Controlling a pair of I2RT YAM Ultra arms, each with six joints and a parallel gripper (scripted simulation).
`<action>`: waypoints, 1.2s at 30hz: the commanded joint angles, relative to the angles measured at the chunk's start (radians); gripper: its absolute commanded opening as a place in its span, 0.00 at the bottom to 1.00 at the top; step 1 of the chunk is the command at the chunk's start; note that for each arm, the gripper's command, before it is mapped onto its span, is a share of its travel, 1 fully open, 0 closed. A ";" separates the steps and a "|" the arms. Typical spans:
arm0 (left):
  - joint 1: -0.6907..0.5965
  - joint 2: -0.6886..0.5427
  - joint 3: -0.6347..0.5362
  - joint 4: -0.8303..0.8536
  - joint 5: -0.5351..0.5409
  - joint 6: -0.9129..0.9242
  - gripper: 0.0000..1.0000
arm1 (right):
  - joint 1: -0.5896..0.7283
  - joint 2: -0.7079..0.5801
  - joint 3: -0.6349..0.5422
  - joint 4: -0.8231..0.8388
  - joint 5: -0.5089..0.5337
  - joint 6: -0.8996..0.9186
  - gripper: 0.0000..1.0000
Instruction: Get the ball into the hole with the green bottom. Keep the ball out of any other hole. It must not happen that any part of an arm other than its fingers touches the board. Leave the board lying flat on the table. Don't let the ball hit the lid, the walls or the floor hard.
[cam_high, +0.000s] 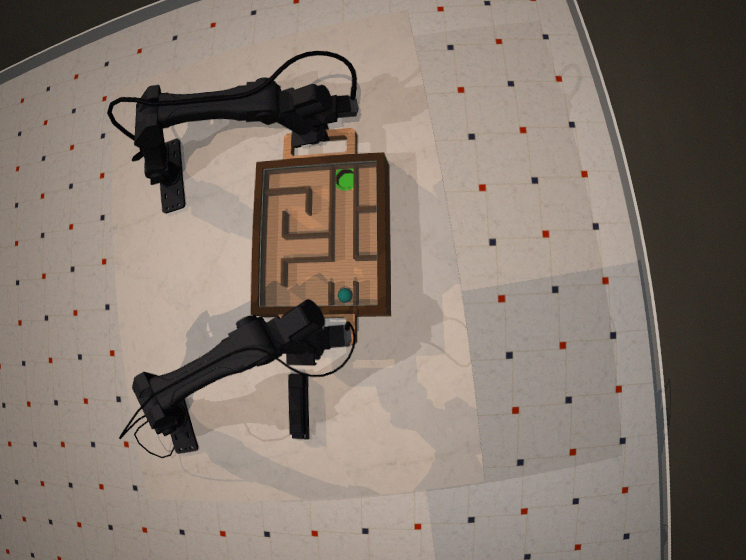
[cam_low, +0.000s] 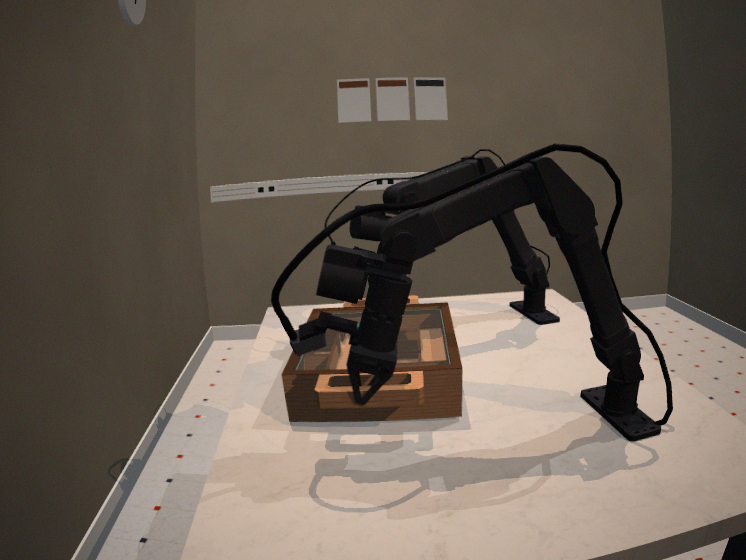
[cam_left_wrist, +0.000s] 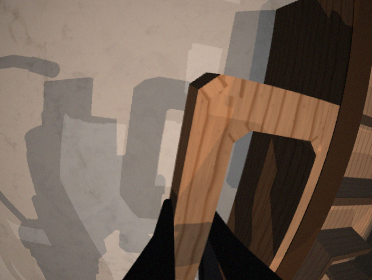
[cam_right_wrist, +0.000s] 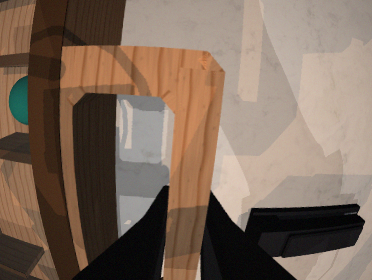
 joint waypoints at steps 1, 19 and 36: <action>-0.022 -0.054 0.092 -0.037 -0.044 0.008 0.00 | -0.028 -0.076 0.063 0.045 0.019 -0.024 0.00; 0.000 -0.080 0.026 0.107 0.006 0.017 0.00 | 0.001 -0.101 -0.024 0.115 0.078 0.008 0.00; -0.027 -0.021 0.144 -0.005 -0.058 0.007 0.00 | -0.019 -0.038 0.075 0.070 0.015 -0.004 0.00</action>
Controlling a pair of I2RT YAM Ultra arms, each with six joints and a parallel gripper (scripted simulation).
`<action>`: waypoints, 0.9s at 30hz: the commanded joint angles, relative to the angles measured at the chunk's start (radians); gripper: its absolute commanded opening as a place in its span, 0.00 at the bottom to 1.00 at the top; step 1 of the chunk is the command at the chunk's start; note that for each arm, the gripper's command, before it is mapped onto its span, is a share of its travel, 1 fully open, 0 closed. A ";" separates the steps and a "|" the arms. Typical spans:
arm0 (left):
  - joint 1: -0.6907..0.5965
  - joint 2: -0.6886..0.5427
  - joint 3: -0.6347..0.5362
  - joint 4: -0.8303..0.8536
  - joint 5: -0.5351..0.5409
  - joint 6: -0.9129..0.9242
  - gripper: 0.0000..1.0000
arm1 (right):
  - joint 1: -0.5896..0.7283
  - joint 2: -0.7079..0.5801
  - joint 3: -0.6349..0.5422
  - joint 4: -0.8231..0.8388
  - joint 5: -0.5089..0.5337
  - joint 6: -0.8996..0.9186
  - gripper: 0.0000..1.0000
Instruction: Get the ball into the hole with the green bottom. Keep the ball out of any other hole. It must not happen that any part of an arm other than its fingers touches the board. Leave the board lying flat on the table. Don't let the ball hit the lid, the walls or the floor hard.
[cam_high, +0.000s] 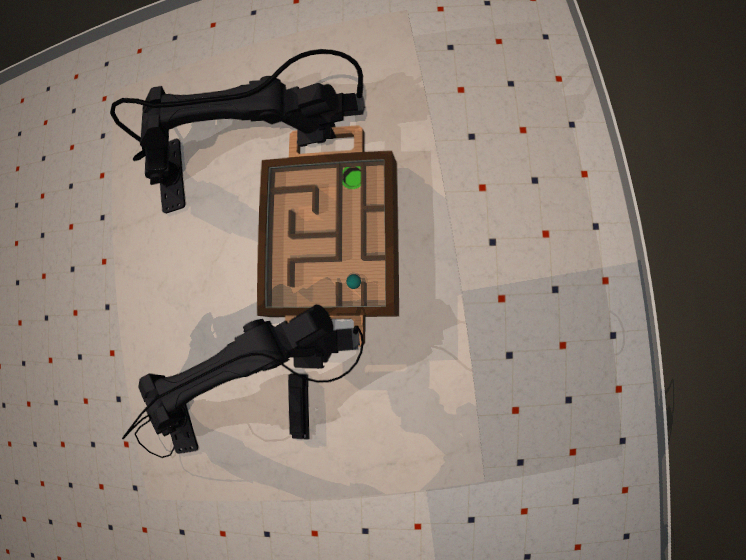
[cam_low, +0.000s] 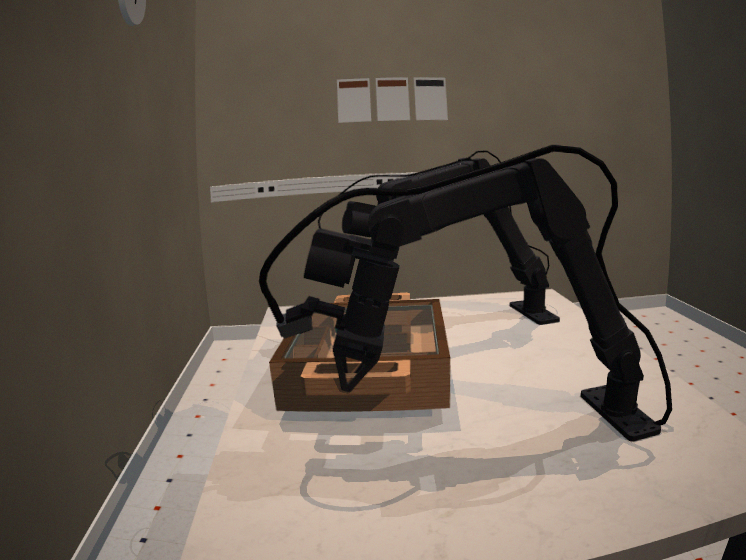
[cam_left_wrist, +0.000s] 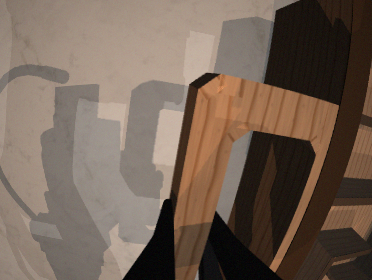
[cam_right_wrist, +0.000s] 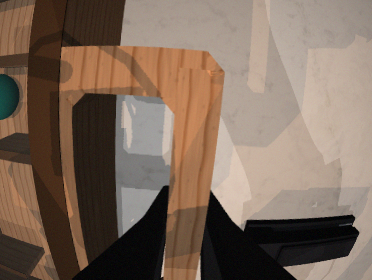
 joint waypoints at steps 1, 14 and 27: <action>0.017 -0.089 -0.034 0.105 -0.011 0.019 0.00 | 0.018 -0.092 -0.039 0.103 0.056 0.021 0.00; -0.010 -0.107 -0.039 0.050 -0.022 0.016 0.00 | 0.001 -0.128 -0.042 0.093 0.048 -0.004 0.00; 0.025 -0.113 -0.113 0.181 0.024 0.025 0.00 | 0.039 -0.126 -0.025 0.122 0.096 0.013 0.00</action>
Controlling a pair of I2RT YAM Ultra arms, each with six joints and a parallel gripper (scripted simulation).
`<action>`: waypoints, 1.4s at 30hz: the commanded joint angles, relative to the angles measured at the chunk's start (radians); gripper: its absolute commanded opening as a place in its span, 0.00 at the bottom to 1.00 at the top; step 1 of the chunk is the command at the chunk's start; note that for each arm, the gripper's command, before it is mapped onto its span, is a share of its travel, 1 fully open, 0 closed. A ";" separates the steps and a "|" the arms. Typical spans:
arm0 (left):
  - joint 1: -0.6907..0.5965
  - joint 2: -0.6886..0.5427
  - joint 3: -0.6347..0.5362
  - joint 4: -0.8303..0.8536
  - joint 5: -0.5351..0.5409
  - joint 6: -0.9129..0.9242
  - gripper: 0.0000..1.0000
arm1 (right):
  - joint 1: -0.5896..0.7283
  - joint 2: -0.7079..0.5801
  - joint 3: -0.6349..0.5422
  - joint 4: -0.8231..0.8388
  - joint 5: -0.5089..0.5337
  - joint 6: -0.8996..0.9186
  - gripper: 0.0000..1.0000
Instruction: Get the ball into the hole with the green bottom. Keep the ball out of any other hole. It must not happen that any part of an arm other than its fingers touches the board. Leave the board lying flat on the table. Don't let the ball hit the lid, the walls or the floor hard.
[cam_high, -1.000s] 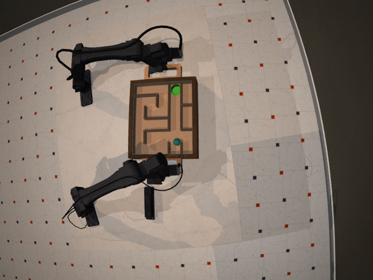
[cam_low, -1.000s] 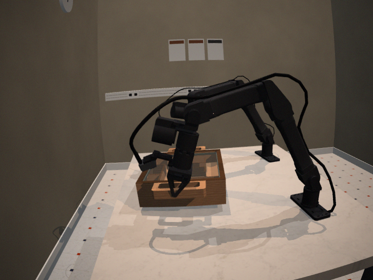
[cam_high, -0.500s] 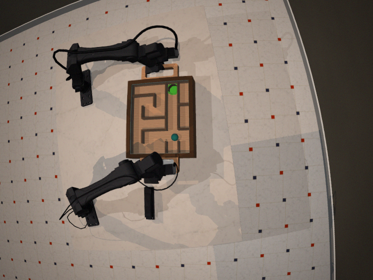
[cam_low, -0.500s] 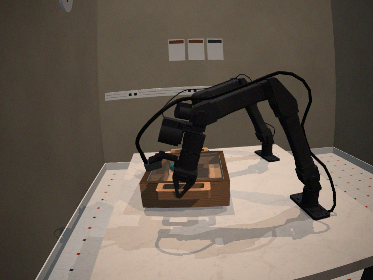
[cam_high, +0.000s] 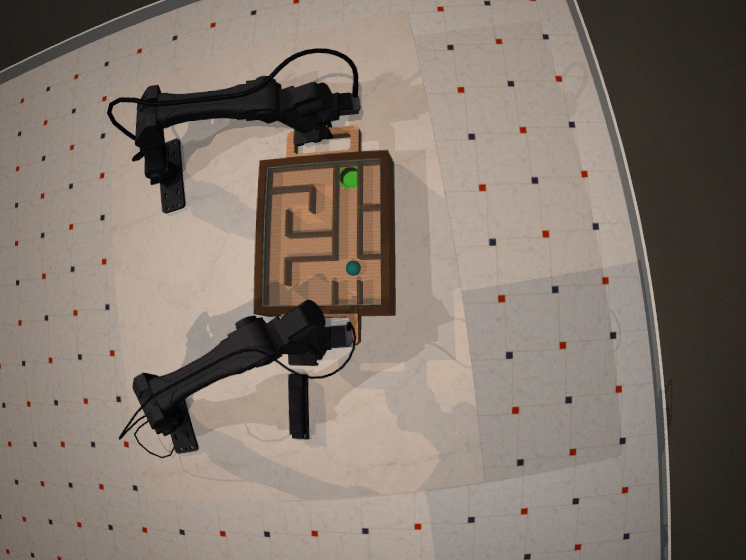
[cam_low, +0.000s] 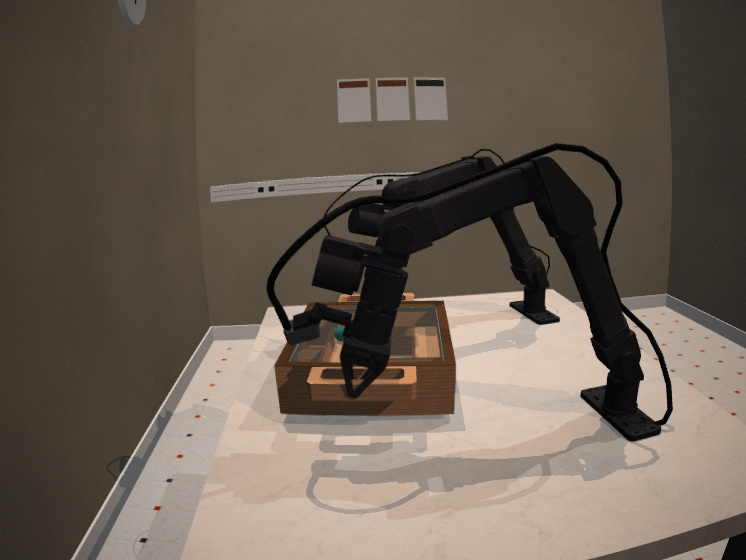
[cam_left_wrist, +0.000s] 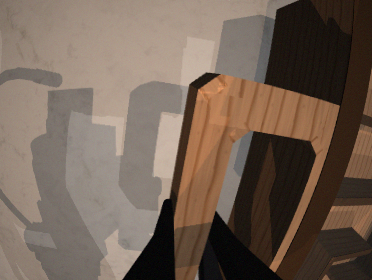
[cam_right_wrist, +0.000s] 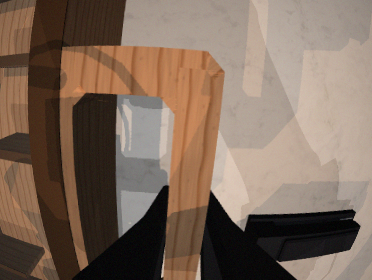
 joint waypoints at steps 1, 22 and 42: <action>-0.001 -0.065 0.017 0.078 0.000 0.014 0.00 | 0.002 -0.079 0.054 0.057 0.056 -0.008 0.00; -0.031 -0.045 0.117 0.009 -0.056 0.002 0.00 | -0.033 -0.047 0.070 0.072 0.008 -0.019 0.00; 0.001 -0.066 0.035 0.070 -0.028 0.010 0.00 | 0.002 -0.096 0.054 0.092 0.035 -0.004 0.00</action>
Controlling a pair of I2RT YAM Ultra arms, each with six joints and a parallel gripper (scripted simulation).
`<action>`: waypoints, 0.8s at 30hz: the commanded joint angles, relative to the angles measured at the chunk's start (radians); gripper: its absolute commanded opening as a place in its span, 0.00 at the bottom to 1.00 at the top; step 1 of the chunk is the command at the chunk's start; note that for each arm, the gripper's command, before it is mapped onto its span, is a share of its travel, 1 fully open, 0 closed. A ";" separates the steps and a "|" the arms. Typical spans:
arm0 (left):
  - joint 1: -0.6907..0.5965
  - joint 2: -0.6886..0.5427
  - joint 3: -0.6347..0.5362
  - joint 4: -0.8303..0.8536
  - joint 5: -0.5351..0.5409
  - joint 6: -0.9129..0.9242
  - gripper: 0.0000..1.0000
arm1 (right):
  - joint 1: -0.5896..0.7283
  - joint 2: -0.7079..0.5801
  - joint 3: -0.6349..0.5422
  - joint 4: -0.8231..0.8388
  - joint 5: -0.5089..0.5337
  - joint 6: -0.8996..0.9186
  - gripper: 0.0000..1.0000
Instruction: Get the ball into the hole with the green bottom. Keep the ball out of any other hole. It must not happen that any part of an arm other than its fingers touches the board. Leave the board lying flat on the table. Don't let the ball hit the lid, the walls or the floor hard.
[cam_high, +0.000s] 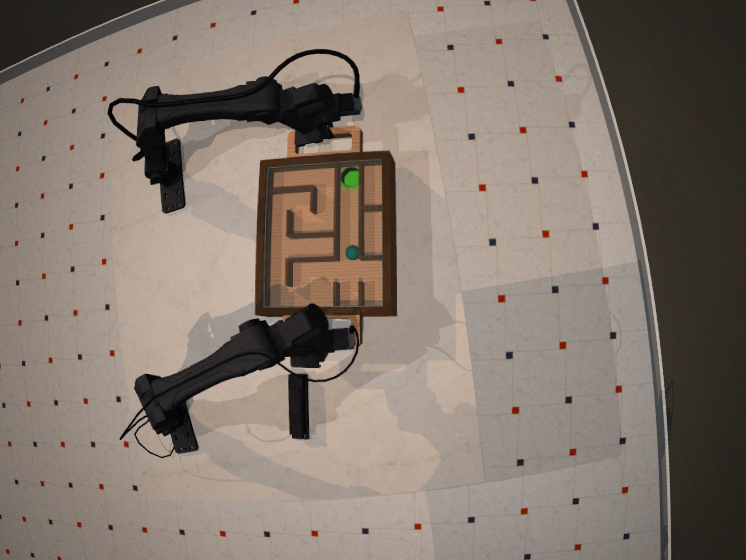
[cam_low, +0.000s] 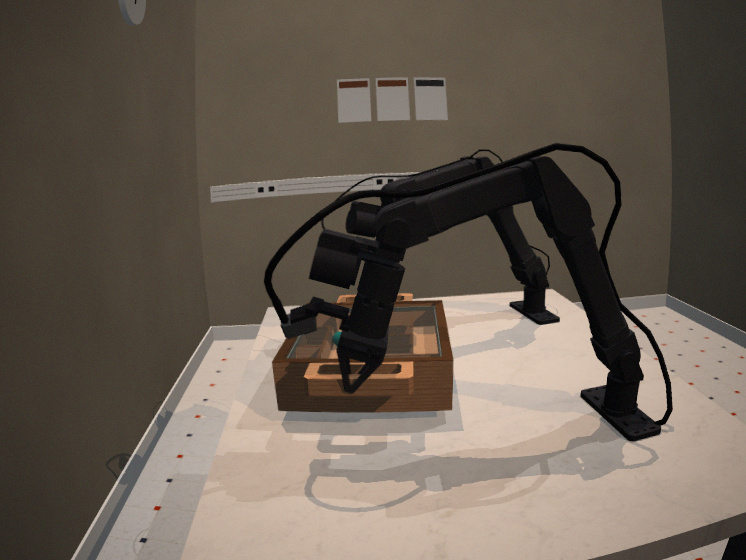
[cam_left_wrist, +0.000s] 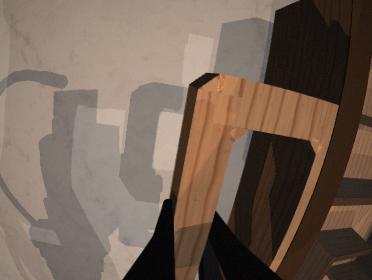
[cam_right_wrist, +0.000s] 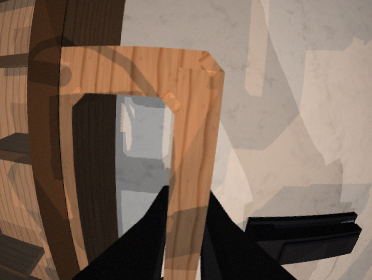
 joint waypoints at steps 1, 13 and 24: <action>0.009 -0.083 -0.020 0.111 -0.025 0.012 0.00 | 0.015 -0.080 -0.023 0.117 0.054 -0.007 0.00; -0.014 -0.037 0.037 -0.005 -0.033 0.010 0.00 | -0.011 -0.071 0.044 0.045 -0.002 -0.016 0.00; 0.017 -0.084 -0.040 0.130 0.021 0.025 0.00 | 0.024 -0.088 -0.034 0.094 0.076 0.024 0.00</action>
